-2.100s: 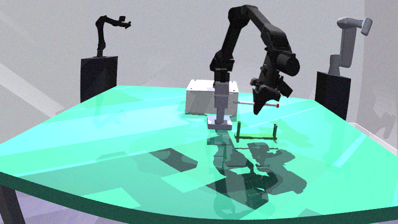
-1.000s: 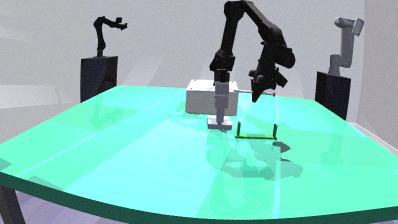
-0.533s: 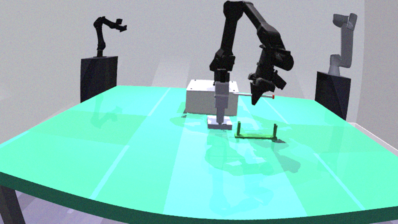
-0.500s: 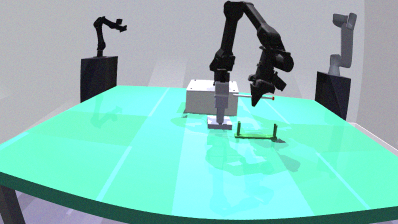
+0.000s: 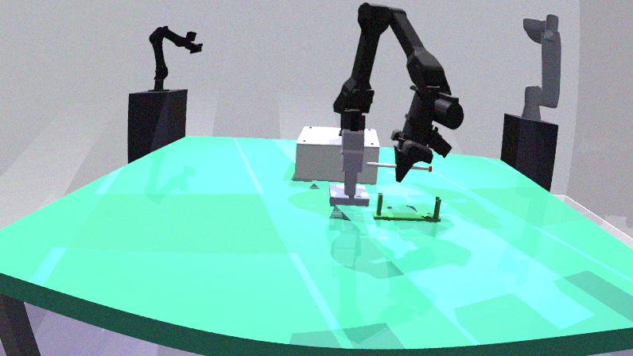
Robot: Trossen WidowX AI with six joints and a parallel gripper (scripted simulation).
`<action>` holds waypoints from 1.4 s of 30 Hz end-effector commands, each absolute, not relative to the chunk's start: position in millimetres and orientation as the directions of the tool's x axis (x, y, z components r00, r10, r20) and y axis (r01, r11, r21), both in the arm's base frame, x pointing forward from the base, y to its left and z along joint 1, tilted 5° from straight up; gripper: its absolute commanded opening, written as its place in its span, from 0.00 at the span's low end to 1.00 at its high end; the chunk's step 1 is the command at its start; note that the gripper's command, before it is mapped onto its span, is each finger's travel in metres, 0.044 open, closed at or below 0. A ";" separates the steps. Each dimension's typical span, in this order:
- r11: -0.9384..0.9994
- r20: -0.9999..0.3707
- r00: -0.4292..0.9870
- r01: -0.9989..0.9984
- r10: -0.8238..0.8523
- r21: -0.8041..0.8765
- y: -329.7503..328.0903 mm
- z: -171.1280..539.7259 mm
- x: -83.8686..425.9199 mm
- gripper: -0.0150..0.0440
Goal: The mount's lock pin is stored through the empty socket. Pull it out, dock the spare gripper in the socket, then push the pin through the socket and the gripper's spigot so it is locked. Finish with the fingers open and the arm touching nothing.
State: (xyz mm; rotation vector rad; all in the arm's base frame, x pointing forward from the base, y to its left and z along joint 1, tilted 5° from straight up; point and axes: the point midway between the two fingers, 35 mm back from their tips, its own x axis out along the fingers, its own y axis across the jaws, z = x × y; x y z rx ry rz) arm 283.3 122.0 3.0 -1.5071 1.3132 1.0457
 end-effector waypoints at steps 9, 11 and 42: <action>-0.084 -0.958 0.093 -0.994 -0.270 -0.073 113.1 5.2 284.6 0.25; -0.084 -0.958 0.091 -0.994 -0.270 -0.071 111.4 5.2 284.9 0.25; -0.084 -0.960 0.068 -0.995 -0.273 -0.047 84.4 5.3 286.1 0.25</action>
